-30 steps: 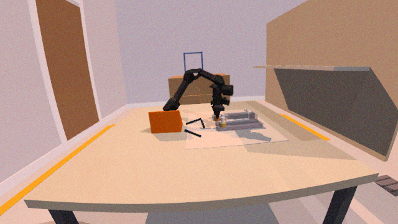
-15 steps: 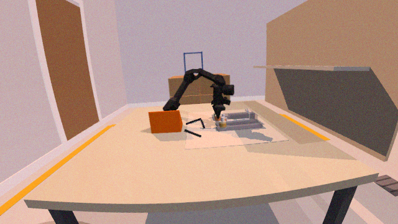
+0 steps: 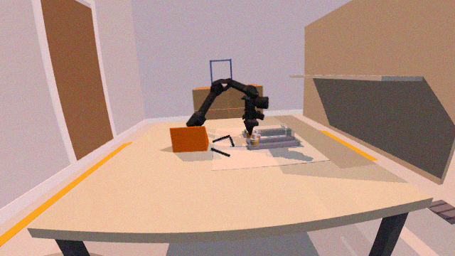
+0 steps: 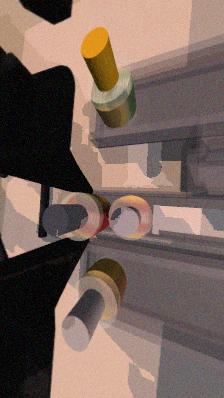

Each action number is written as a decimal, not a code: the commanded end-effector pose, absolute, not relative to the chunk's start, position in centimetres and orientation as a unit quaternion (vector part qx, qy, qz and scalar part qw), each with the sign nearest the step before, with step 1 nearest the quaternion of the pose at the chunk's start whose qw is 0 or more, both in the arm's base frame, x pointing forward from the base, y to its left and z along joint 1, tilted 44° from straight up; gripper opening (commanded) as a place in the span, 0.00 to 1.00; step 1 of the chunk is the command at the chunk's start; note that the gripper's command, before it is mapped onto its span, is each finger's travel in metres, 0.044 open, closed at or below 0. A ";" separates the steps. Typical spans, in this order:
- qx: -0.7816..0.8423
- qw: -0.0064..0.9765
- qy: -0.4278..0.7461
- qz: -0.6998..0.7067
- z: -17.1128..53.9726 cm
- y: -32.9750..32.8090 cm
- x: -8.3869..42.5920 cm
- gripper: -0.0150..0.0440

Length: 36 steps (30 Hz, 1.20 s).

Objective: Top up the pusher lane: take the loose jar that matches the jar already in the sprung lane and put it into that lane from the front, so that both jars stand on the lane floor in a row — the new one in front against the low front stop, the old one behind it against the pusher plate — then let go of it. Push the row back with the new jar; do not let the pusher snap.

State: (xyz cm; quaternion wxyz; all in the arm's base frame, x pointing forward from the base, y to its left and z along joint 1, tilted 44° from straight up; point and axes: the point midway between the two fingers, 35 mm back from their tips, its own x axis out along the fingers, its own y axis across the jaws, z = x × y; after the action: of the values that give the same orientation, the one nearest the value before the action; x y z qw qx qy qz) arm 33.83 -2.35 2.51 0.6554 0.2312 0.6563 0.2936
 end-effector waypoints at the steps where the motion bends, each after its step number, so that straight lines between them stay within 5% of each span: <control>1: 0.231 0.667 0.645 0.295 3.1 -2.5 34.8 0.25; 36: 0.231 0.667 0.645 0.295 2.9 -2.3 35.0 0.25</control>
State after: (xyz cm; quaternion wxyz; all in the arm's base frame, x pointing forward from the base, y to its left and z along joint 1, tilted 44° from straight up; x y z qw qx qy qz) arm 34.34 -2.32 2.67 0.6582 0.2293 0.6549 0.2923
